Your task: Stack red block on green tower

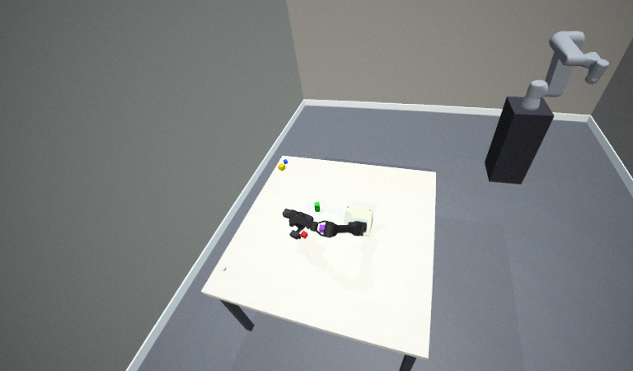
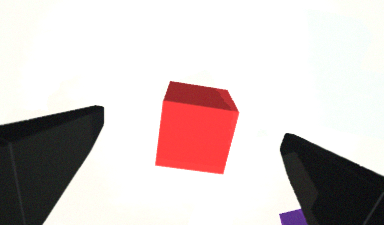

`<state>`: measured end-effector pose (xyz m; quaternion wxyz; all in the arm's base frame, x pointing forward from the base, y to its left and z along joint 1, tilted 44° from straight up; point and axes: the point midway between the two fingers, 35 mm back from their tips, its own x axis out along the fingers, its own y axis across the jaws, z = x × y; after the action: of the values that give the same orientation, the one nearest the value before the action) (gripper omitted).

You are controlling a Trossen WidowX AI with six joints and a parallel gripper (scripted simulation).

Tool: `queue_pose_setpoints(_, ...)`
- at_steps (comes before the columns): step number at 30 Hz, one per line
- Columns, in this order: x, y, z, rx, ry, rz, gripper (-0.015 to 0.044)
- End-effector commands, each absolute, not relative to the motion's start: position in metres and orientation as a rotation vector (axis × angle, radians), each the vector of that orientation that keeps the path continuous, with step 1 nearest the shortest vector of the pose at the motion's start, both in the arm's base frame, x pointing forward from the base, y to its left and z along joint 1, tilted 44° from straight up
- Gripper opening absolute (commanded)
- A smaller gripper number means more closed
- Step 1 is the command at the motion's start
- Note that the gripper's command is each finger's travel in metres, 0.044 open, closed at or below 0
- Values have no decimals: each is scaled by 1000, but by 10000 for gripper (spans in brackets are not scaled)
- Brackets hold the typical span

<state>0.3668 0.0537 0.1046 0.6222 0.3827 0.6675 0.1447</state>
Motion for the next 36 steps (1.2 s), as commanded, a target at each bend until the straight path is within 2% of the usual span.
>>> queue_pose_setpoints(1, 367, 58, 100, 885, 1536, 333, 440)
queue_pose_setpoints(20, 367, 65, 93, 885, 1536, 334, 440)
queue_pose_setpoints(31, 367, 65, 93, 885, 1536, 334, 151)
queue_pose_setpoints(36, 367, 65, 93, 885, 1536, 334, 118)
